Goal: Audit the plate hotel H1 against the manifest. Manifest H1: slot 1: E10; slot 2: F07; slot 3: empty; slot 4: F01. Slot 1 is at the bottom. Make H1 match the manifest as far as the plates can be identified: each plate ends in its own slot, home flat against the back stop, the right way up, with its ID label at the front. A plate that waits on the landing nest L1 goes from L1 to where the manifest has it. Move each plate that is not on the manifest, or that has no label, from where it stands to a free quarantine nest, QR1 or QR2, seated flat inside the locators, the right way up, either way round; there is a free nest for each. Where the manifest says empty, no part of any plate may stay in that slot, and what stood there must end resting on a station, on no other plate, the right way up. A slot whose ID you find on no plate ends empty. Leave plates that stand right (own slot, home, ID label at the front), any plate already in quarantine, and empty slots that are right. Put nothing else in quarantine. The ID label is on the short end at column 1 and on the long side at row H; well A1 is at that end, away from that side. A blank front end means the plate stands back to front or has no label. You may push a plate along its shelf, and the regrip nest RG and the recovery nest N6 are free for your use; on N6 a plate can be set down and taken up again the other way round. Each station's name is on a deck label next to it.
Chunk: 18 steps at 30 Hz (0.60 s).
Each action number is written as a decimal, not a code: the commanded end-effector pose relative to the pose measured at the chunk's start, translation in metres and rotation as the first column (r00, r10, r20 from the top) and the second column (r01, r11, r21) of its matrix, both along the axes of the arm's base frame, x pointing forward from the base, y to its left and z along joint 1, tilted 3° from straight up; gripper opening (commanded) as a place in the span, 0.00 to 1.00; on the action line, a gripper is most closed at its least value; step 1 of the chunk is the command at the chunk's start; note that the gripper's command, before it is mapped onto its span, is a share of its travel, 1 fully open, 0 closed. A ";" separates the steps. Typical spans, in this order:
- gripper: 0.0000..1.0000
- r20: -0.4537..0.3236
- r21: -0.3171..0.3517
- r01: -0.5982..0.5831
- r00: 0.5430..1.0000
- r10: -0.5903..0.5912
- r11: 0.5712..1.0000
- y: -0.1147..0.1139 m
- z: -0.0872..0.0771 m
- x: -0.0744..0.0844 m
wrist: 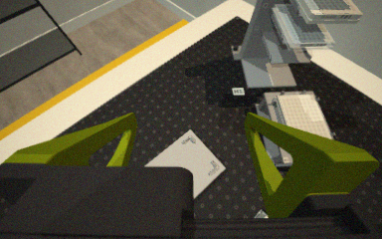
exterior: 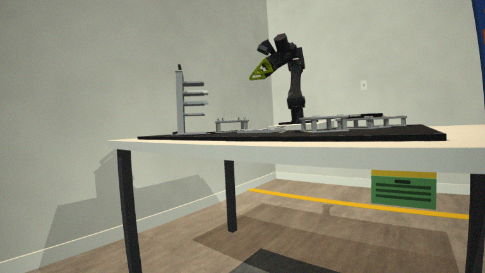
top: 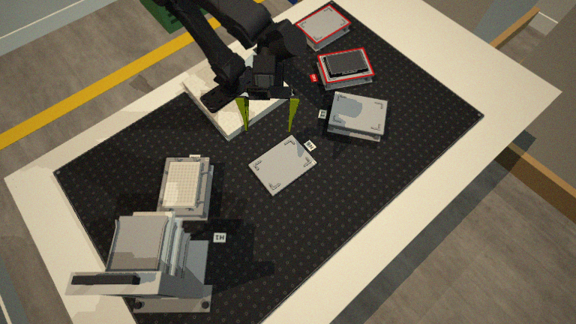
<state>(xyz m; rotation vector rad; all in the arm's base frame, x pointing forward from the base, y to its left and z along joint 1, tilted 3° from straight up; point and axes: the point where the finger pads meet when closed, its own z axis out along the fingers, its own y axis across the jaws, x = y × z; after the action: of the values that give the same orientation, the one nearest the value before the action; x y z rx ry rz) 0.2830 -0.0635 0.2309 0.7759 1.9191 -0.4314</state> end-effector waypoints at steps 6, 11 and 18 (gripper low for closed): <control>1.00 -0.002 -0.010 -0.039 0.999 0.039 0.999 -0.014 0.005 0.000; 1.00 -0.002 -0.011 -0.039 0.999 0.039 0.999 -0.031 0.005 -0.004; 1.00 -0.002 -0.012 -0.039 0.999 0.039 0.999 -0.054 0.005 -0.010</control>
<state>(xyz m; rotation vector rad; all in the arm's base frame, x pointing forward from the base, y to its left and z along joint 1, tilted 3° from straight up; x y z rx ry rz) 0.2700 -0.1169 0.2326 0.7806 1.9142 -0.4436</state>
